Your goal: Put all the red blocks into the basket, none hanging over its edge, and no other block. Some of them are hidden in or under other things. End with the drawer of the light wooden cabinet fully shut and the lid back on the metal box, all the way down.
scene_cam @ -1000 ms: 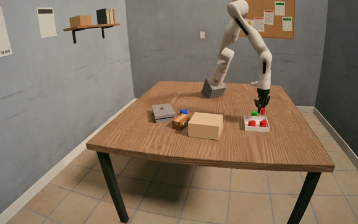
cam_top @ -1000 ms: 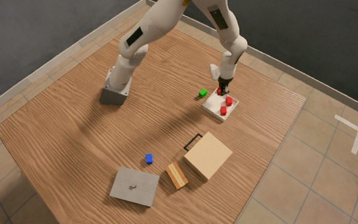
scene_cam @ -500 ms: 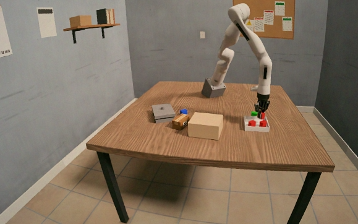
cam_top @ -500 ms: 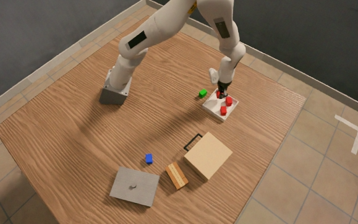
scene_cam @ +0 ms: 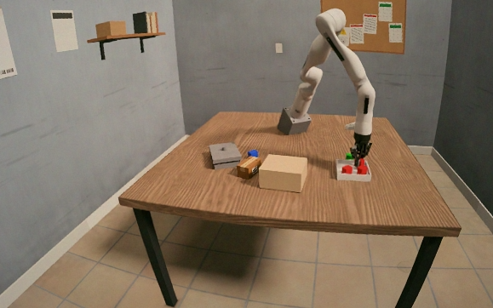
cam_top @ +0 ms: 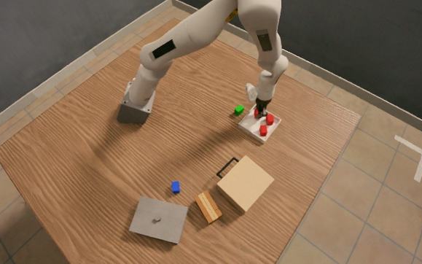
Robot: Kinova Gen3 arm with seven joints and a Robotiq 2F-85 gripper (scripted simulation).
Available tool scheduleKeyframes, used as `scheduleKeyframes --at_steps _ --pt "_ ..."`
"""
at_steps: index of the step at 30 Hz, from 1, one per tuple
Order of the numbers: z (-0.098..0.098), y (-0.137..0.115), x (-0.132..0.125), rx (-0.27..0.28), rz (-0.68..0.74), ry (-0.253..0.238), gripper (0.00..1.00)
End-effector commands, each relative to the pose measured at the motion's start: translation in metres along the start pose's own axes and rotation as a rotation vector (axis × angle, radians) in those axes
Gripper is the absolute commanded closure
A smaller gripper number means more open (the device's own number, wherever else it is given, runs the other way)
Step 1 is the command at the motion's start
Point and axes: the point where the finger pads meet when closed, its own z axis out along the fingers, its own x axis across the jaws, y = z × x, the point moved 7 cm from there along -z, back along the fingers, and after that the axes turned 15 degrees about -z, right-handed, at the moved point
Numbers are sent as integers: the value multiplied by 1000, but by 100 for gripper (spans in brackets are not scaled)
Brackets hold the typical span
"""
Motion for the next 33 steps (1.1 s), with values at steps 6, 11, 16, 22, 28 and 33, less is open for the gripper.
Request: scheduleKeyframes --at_steps 6,11,16,22,28,33 --pt "7 0 5 -2 -3 10 90" --pt "8 0 5 -2 -3 10 90" --pt "9 0 5 -2 -3 10 90" --pt "9 0 5 -2 -3 10 90" --pt "9 0 5 -2 -3 10 90" --pt "9 0 5 -2 -3 10 90"
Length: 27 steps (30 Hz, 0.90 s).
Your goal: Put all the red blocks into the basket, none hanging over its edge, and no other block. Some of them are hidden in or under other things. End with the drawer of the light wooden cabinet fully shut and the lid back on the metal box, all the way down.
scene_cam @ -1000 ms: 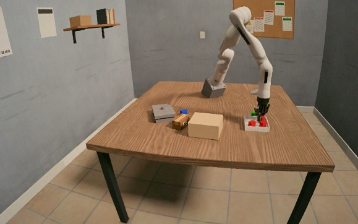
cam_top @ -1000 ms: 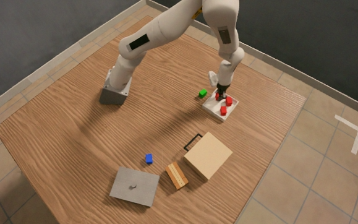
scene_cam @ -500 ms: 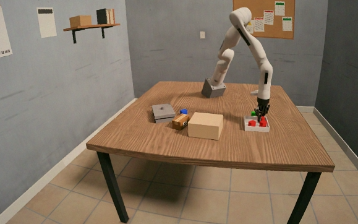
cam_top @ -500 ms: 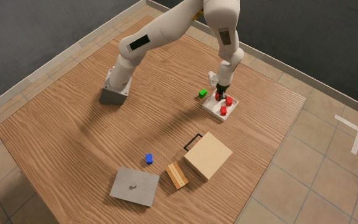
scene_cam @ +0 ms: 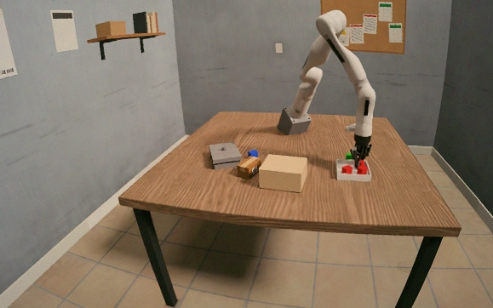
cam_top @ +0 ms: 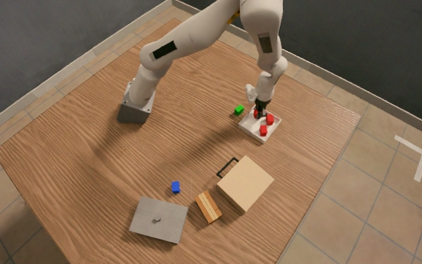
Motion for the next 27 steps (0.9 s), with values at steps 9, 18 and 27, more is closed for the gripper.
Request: scheduleKeyframes --at_steps 9,18,27 --pt "1 0 2 -3 0 4 90" --pt "1 0 2 -3 0 4 90" --pt "1 0 2 -3 0 4 39"
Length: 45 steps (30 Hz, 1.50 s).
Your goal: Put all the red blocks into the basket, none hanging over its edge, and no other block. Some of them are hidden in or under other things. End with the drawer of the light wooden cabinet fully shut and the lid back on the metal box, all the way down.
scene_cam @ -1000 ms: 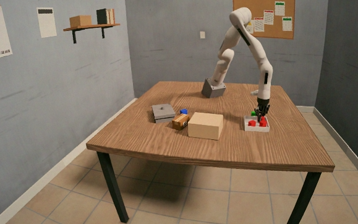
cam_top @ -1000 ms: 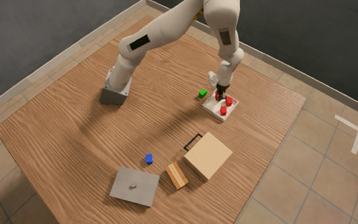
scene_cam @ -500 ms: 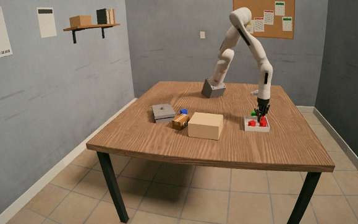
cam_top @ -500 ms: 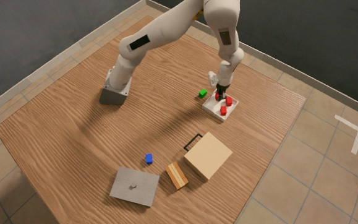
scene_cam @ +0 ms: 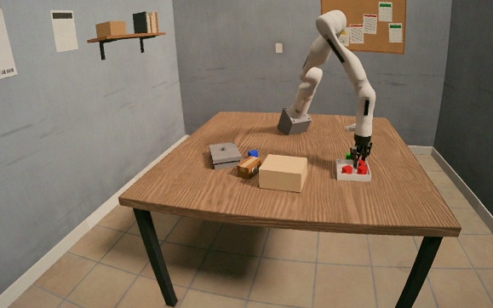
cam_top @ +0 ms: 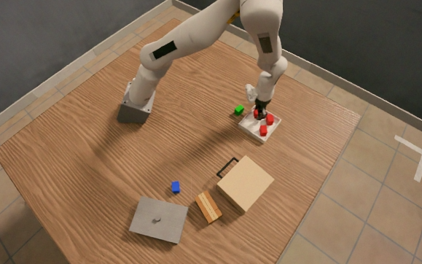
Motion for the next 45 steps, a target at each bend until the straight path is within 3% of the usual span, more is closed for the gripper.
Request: scheduleKeyframes --at_steps 1,34,45 --pt "1 0 2 -3 0 4 39" --pt "1 0 2 -3 0 4 39" --pt "-8 0 2 -3 0 4 39"
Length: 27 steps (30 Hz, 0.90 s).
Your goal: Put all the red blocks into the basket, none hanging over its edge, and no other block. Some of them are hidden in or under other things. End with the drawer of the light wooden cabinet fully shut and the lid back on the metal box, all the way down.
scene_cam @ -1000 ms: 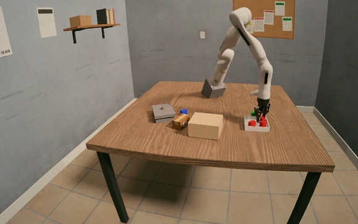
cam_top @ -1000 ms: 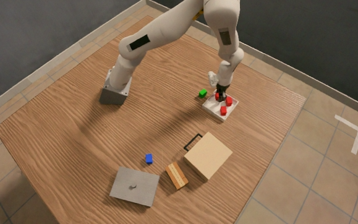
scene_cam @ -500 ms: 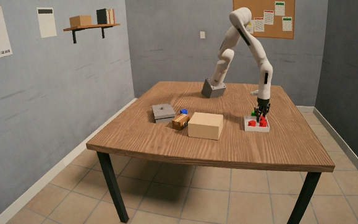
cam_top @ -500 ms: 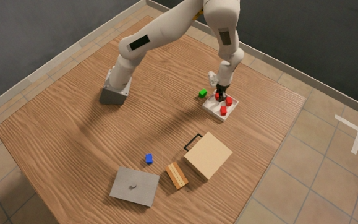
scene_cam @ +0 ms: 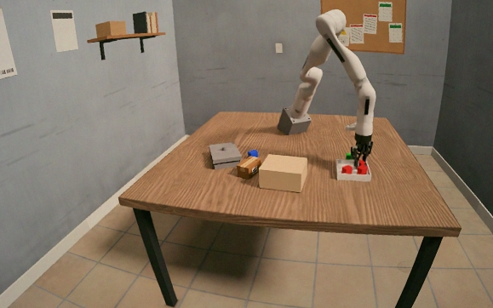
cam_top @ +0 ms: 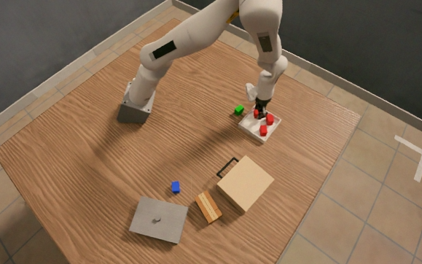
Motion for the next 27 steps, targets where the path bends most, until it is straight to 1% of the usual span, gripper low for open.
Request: scheduleKeyframes --at_steps 1,3,8,18,20,27 --pt "-7 -2 -1 2 -2 -4 39" --pt "-7 -2 -1 2 -2 -4 39" --pt "-17 -2 -1 2 -2 -5 39" --pt "-48 1 -2 -2 -1 -7 39" --pt "-48 1 -2 -2 -1 -7 39" --pt "-73 2 -3 -5 -1 -8 39"
